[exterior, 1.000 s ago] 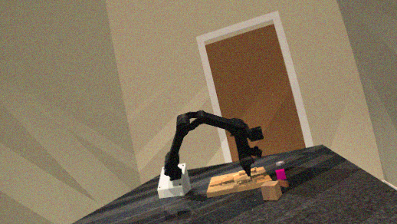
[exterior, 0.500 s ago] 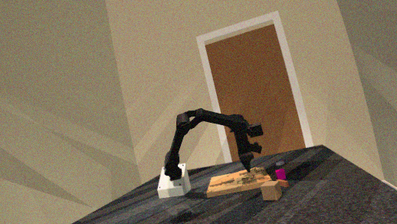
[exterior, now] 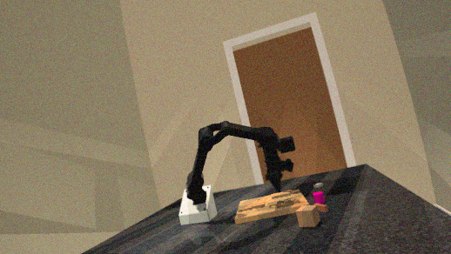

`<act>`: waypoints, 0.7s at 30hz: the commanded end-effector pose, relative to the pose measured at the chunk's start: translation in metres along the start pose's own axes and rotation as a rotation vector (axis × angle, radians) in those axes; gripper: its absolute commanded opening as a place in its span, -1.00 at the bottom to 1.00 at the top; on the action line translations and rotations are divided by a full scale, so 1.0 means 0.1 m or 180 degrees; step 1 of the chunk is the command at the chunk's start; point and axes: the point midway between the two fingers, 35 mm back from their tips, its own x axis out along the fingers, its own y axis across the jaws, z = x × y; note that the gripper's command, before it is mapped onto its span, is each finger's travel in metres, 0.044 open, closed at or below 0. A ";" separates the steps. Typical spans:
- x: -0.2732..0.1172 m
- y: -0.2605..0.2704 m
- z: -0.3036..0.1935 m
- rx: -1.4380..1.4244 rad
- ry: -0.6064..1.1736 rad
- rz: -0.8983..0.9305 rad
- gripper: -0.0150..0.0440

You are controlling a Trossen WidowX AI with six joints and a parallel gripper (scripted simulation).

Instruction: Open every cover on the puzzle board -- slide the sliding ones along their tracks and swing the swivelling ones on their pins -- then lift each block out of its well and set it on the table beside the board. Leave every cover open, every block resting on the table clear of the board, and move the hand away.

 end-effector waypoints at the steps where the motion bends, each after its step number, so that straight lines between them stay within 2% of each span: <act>1: -0.07 0.13 -0.17 0.0493 -0.0020 0.0032 -0.49; 21: -0.15 0.53 -1.26 0.3439 0.0017 0.0049 -0.49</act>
